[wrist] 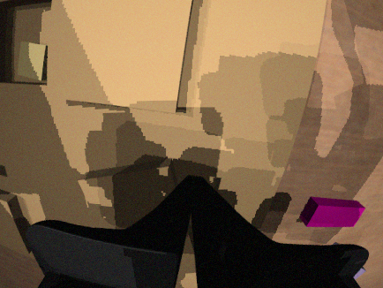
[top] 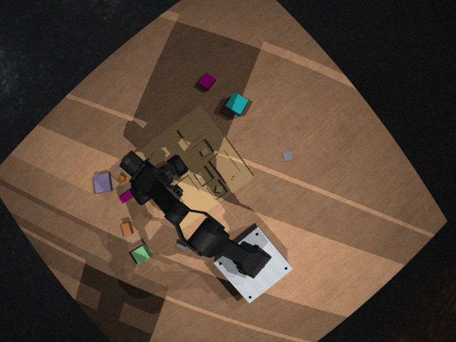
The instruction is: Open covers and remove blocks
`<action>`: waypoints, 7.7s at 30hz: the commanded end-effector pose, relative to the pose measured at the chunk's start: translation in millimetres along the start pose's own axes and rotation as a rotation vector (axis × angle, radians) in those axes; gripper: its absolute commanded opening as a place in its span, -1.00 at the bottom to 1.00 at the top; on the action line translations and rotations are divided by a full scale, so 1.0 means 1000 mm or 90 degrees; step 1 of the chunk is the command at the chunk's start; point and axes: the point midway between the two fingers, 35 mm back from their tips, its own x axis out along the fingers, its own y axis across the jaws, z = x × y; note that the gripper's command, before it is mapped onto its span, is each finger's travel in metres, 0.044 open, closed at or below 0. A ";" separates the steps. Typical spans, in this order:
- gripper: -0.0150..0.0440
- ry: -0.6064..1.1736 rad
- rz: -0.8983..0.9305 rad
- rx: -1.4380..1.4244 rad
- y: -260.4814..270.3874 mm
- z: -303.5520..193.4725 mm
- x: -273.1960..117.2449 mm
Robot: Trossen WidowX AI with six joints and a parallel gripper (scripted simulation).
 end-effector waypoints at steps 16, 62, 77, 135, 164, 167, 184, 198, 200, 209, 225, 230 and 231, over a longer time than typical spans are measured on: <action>-0.49 0.000 0.001 0.001 0.023 -0.001 0.000; -0.49 0.002 0.004 0.000 0.070 -0.025 0.000; -0.49 0.003 0.004 0.000 0.080 -0.038 -0.001; -0.49 -0.002 0.007 0.151 0.106 0.000 -0.057; -0.49 -0.003 0.010 0.504 0.130 0.130 -0.055; -0.49 -0.003 0.010 0.504 0.130 0.129 -0.046; -0.49 -0.004 0.010 0.504 0.132 0.133 -0.003; -0.49 -0.004 0.010 0.504 0.133 0.133 0.005; -0.49 -0.004 0.010 0.504 0.133 0.133 0.005; -0.49 -0.004 0.010 0.504 0.133 0.133 0.005; -0.49 -0.004 0.009 0.505 0.126 0.132 0.009; -0.49 -0.004 0.009 0.505 0.126 0.132 0.009; -0.49 -0.004 0.009 0.505 0.126 0.132 0.009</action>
